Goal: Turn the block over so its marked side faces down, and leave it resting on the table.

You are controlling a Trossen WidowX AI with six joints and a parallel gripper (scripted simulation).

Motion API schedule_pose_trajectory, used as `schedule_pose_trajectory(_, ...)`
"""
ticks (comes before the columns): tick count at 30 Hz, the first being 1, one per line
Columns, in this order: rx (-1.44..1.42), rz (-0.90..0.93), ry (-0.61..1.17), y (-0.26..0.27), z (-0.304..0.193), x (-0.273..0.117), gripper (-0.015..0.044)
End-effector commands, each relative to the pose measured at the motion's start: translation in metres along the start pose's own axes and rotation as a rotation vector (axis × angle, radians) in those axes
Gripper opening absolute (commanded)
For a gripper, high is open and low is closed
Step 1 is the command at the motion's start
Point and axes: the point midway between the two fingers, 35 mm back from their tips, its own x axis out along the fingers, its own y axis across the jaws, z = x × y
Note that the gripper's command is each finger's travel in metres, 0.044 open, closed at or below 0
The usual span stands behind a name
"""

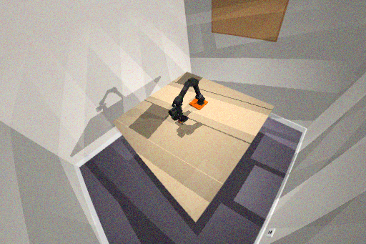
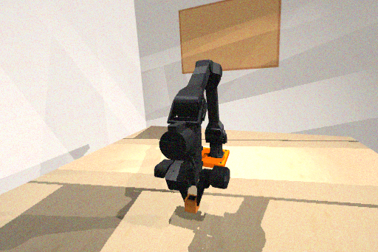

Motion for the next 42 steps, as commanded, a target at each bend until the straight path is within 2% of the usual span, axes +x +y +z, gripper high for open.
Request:
schedule_pose_trajectory(1, 0.002, -0.006, -0.064, -0.001, -0.002, 0.002, 0.0)
schedule_pose_trajectory(25, 0.002, -0.005, -0.438, -0.001, -0.008, 0.006, 0.0)
schedule_pose_trajectory(31, 0.002, -0.005, -0.451, -0.001, -0.008, 0.006, 0.0)
schedule_pose_trajectory(42, -0.001, -0.007, -0.609, -0.001, 0.002, 0.028, 0.0)
